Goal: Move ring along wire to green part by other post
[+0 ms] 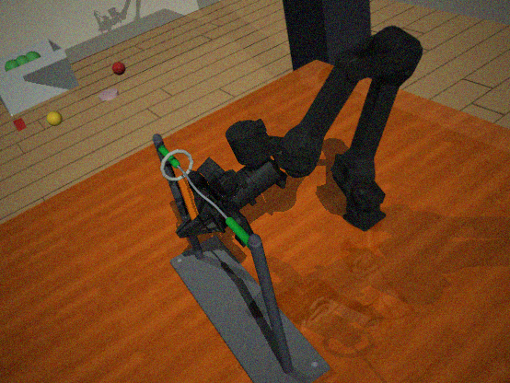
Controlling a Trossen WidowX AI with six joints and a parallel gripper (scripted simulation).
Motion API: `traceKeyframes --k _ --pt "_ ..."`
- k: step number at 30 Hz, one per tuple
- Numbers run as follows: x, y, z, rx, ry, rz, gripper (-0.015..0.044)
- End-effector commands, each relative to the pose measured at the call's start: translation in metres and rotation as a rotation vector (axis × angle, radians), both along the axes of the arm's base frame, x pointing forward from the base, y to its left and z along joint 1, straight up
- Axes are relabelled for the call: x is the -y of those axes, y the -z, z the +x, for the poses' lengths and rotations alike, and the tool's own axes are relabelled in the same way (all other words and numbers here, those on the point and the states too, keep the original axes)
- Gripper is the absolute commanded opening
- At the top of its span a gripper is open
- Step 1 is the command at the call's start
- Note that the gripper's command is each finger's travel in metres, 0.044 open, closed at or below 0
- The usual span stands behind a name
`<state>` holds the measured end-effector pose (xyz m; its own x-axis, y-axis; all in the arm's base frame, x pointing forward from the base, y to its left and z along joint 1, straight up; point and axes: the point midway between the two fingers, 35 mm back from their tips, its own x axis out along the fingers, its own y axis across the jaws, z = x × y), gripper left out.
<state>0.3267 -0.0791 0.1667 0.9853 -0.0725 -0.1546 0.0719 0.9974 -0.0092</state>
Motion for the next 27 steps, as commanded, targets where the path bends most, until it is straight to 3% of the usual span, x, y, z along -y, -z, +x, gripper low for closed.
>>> traceKeyframes --k 1,16,27 --pt "-0.004 0.000 0.000 0.000 0.003 0.006 -0.0150" --pt "-0.021 0.000 0.001 -0.005 0.014 0.030 -0.0150" --pt "-0.038 -0.001 -0.015 -0.152 0.036 0.097 -0.0150"
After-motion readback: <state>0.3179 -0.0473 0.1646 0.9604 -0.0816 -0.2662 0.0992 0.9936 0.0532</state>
